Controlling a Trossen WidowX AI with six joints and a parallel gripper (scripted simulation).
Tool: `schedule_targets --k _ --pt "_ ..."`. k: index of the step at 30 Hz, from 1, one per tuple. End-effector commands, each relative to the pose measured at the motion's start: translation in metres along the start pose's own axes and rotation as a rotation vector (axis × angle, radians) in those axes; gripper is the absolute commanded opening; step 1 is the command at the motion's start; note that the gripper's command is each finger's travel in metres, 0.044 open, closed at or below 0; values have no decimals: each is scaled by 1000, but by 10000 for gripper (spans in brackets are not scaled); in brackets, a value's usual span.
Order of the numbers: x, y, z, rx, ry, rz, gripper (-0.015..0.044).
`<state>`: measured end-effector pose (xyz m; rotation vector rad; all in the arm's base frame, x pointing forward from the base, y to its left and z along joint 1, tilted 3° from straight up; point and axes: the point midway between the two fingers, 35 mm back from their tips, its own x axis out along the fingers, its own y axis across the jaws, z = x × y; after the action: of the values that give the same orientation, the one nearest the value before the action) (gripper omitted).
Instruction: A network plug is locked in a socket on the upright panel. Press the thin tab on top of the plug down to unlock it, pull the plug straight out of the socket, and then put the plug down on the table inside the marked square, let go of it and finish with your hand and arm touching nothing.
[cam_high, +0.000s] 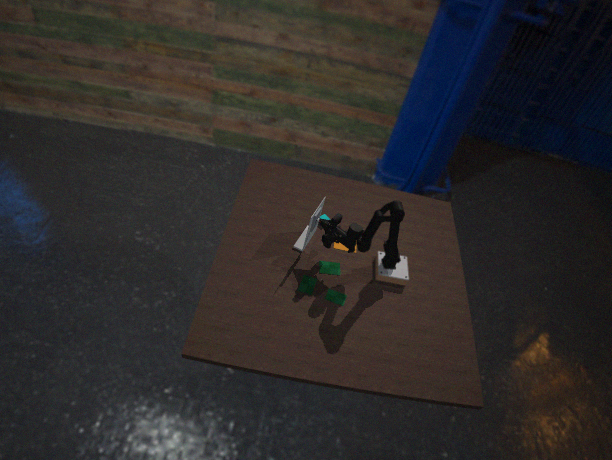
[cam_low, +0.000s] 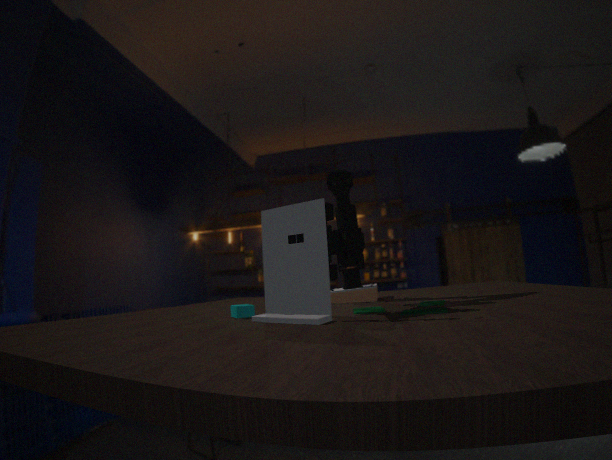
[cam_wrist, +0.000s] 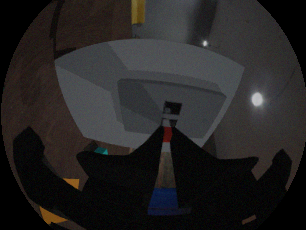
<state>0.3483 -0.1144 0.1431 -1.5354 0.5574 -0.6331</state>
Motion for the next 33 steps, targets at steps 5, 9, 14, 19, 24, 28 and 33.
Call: schedule_targets --k 5,9,14,19,24,28,33 --pt "-7 1 -2 0 0 3 0" --pt "-10 1 -3 0 0 3 0" --pt "-13 1 -3 0 0 3 0" --pt "-16 1 -4 0 0 4 0" --pt "-19 1 -5 0 0 4 0" --pt "-22 1 -5 0 0 4 0" --pt "-25 1 -6 0 0 4 0"
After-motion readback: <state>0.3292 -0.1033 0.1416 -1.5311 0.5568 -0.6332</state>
